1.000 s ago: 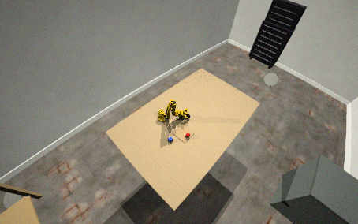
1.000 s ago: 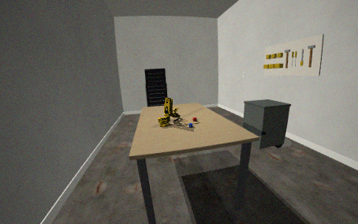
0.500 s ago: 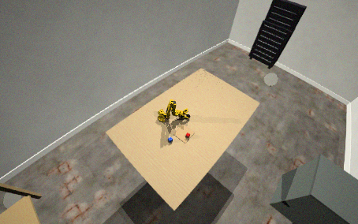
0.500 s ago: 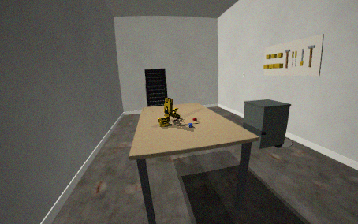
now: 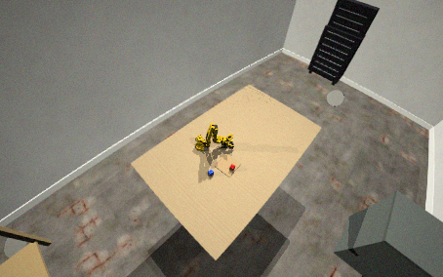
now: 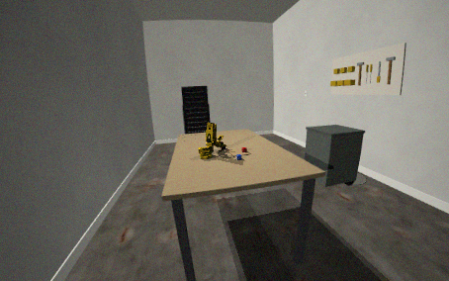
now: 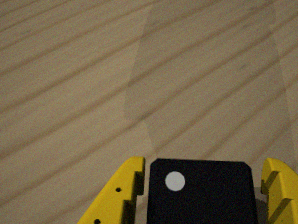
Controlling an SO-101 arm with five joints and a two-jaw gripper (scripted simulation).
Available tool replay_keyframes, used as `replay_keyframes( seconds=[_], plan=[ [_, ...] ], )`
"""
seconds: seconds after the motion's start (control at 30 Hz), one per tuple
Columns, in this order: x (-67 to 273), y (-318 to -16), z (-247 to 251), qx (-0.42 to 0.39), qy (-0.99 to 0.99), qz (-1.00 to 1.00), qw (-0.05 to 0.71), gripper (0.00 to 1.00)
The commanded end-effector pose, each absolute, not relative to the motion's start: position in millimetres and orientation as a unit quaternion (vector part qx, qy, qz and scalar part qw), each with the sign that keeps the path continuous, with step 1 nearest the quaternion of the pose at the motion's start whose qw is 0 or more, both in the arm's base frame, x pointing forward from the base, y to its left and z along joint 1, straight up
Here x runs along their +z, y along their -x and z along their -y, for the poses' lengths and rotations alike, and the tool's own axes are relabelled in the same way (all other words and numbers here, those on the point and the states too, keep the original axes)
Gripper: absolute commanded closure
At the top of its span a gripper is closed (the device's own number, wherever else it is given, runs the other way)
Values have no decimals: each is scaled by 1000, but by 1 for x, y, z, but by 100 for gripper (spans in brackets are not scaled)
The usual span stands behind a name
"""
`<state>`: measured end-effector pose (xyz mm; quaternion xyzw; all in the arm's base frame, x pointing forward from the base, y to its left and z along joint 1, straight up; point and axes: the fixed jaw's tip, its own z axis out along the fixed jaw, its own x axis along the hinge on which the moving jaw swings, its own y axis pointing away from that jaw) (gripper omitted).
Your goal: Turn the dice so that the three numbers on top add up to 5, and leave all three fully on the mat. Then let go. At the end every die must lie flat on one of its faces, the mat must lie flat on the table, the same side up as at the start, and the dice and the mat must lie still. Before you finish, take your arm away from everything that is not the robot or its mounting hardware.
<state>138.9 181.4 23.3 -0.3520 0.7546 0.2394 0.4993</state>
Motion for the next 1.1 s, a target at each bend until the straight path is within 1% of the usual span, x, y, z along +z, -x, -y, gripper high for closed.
replay_keyframes(
  seconds=[0.0,0.3,0.67,0.8,1.03,1.07],
  plan=[
    [28,-140,-186,246,353,-743,512,72],
    [28,-140,-186,246,353,-743,512,65],
    [29,-139,-185,253,345,-747,509,64],
    [30,-138,-184,285,299,-764,495,64],
    [37,-132,-179,397,127,-803,427,64],
    [37,-132,-179,397,127,-803,427,64]
  ],
)
